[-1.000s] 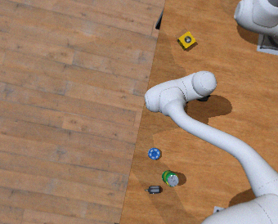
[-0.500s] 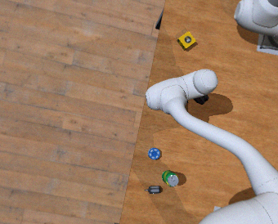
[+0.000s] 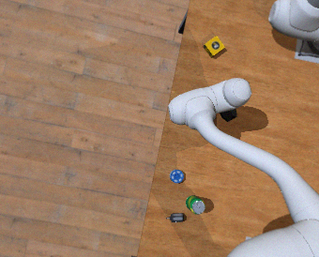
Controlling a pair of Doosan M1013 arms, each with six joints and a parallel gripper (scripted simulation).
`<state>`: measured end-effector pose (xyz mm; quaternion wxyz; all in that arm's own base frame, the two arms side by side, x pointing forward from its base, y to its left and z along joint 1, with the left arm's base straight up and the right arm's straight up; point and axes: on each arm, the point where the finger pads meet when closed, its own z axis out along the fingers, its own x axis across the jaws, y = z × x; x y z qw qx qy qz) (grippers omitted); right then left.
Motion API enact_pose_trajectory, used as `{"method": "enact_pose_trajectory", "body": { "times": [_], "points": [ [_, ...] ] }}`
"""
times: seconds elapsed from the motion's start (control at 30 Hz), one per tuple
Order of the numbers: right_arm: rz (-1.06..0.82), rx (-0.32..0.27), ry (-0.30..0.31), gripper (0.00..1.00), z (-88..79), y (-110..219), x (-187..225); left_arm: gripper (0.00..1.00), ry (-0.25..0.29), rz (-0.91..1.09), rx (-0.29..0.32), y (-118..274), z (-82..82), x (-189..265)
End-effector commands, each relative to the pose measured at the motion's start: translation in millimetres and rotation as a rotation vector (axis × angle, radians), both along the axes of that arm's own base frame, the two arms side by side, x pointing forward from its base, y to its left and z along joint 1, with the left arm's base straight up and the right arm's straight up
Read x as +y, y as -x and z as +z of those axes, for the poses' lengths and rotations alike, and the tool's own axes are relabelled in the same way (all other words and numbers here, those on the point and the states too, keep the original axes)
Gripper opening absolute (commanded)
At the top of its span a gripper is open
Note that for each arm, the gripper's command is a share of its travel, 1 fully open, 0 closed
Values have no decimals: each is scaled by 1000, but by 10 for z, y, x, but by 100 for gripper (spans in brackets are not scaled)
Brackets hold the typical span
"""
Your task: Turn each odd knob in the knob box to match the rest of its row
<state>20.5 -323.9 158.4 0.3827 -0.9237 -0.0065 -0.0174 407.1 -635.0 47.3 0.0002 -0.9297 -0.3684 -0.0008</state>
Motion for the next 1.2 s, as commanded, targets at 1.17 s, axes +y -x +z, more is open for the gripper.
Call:
{"method": "enact_pose_trajectory", "body": {
  "times": [1.17],
  "points": [
    [0, 0, 1, 100, 4, -1, -3, 30, 2, -241, 0, -3, 11, -4]
  ]
}}
